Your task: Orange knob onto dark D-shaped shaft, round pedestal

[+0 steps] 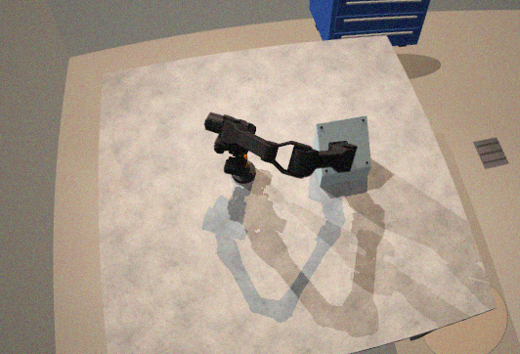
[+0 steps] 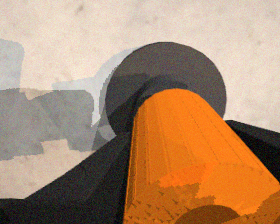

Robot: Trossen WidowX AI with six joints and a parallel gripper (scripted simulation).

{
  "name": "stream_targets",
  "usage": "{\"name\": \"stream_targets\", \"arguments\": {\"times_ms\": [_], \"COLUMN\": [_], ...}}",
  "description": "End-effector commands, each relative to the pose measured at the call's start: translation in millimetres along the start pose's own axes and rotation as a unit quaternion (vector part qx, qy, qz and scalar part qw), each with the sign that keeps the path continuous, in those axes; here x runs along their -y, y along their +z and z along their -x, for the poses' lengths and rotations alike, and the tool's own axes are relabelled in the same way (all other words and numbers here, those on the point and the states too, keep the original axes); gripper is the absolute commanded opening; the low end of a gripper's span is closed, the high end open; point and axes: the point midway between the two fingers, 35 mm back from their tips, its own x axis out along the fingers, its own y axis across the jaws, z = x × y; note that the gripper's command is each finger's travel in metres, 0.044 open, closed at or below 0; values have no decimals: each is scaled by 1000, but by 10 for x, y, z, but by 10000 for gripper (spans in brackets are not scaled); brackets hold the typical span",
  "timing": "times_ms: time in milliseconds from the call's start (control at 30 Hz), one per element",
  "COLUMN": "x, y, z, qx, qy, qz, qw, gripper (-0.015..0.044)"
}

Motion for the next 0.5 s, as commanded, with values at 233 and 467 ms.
{"name": "stream_targets", "arguments": {"times_ms": [233, 467], "x": [15, 20], "y": [-35, -24], "z": [-15, -6], "qx": [0, 0], "qy": [0, 0], "qz": [-2, -2], "qw": [1000, 1000], "gripper": [0, 0]}}
